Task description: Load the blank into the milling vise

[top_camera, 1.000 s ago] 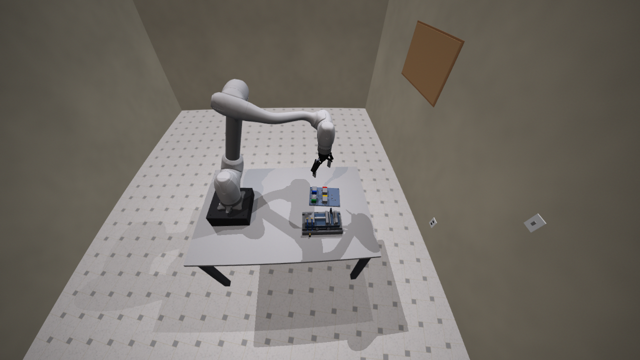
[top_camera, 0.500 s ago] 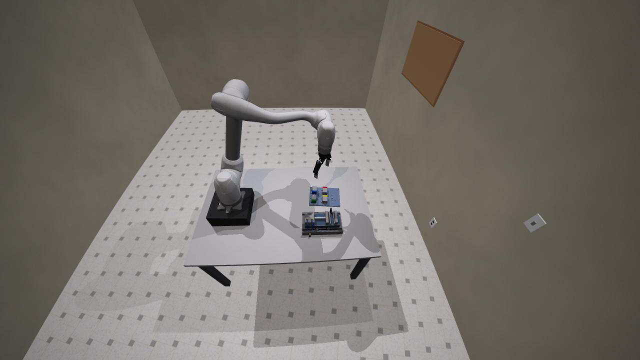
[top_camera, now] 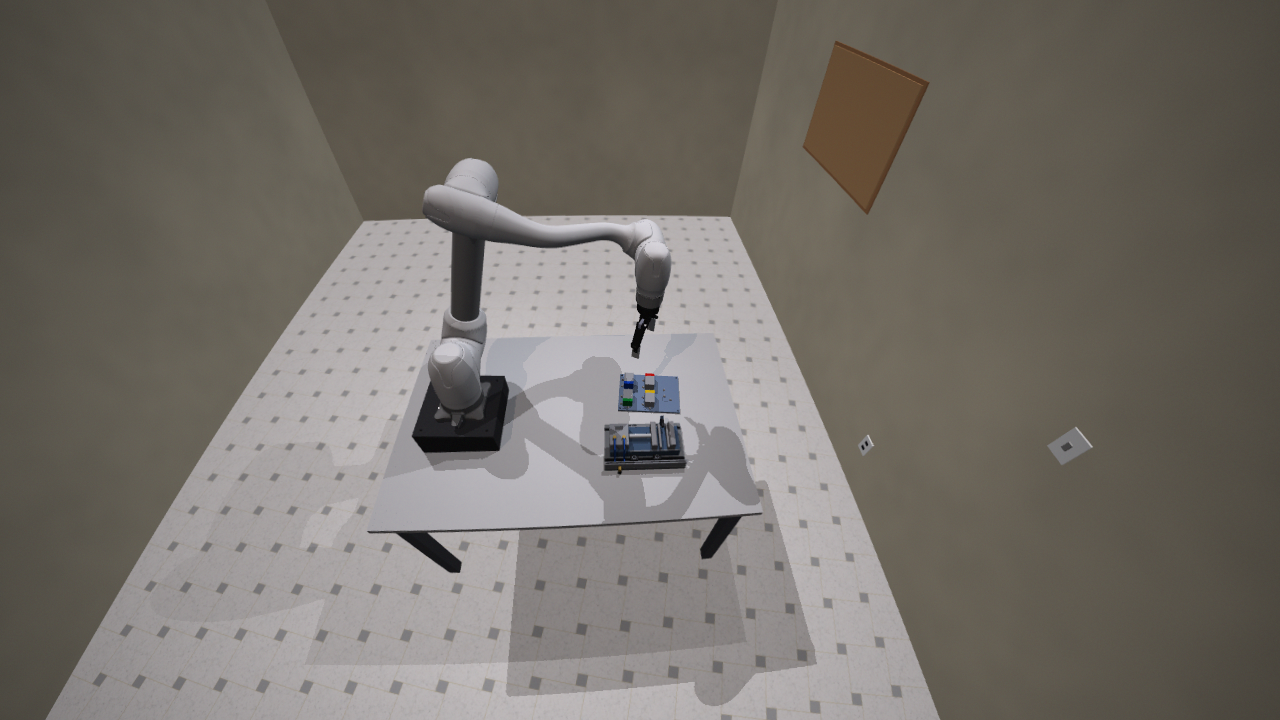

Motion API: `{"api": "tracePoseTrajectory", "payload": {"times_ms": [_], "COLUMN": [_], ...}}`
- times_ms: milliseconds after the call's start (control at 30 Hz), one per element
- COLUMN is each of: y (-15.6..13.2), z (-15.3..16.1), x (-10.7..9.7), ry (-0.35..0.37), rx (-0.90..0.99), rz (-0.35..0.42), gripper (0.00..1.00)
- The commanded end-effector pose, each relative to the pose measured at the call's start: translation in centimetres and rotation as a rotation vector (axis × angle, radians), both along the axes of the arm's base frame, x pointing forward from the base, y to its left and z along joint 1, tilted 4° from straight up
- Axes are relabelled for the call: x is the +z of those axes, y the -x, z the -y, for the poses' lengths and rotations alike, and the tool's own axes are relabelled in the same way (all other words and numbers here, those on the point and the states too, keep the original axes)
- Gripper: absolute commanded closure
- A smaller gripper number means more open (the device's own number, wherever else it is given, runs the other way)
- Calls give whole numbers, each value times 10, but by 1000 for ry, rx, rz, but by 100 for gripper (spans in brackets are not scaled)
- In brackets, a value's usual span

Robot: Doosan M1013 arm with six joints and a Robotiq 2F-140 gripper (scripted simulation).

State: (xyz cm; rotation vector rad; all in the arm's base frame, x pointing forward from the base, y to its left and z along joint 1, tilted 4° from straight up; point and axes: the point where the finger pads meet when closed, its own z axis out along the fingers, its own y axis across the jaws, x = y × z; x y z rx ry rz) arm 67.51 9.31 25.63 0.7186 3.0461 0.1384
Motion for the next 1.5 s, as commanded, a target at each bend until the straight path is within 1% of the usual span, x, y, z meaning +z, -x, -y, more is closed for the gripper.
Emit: {"api": "tracePoseTrajectory", "payload": {"times_ms": [0, 1467], "y": [0, 0], "z": [0, 0], "x": [0, 0], "ry": [1, 39], "rx": [25, 611], "rz": [2, 41], "gripper": [0, 0]}}
